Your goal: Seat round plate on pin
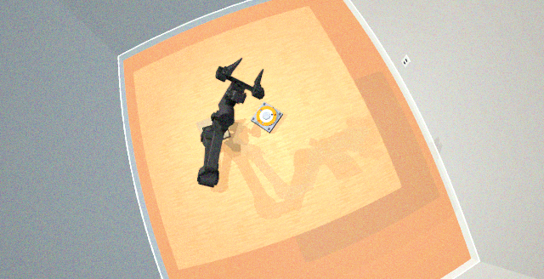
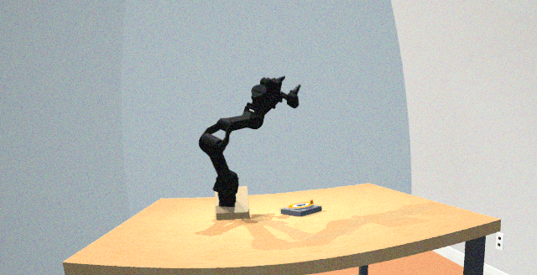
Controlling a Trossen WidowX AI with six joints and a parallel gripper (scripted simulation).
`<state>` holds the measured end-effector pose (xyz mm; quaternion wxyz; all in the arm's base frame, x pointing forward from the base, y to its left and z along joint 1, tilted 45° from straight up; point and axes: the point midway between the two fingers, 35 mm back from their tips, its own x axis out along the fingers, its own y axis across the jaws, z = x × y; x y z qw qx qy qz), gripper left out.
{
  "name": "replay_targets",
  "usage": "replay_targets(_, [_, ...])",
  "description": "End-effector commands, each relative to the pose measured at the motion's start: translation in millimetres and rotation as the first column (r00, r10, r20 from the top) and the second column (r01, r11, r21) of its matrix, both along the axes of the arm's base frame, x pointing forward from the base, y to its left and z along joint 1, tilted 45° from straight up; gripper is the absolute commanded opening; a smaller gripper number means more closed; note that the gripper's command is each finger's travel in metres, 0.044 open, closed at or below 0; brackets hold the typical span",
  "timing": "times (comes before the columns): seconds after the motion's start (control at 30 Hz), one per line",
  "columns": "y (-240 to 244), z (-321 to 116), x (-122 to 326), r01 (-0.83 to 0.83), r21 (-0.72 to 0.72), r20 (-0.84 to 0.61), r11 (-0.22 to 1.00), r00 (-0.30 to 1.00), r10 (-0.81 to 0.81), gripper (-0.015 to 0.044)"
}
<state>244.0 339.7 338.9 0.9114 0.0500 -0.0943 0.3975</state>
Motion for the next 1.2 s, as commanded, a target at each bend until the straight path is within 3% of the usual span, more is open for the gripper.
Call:
replay_targets(0.0, [-0.1, -3.3, 3.5, 0.009, -0.01, -0.012, 1.0, 1.0, -0.009, 0.0374])
replay_targets(0.13, [-18.5, -73.8, 68.4, 0.178, -0.223, -0.237, 0.958, 0.944, -0.23, 0.0269])
replay_targets(0.3, [-52.1, -134.0, 107.8, 0.275, -0.434, -0.364, 0.858, 0.817, -0.446, 0.0137])
replay_targets(0.47, [-129.4, -212.5, 134.2, 0.292, -0.751, -0.396, 0.592, 0.518, -0.758, 0.0006])
replay_targets(0.6, [-172.5, -238.3, 133.4, 0.239, -0.867, -0.34, 0.437, 0.358, -0.87, 0.0])
replay_targets(0.77, [-258.9, -262.7, 113.8, 0.018, -0.993, -0.115, 0.116, 0.073, -0.991, 0.0])
replay_targets(0.93, [-296.9, -261.9, 100.7, -0.132, -0.991, 0.03, -0.026, -0.023, -0.999, 0.0])
replay_targets(1.17, [-297.5, -264.1, 101.9, -0.142, -0.989, 0.038, -0.034, -0.028, -0.999, 0.0])
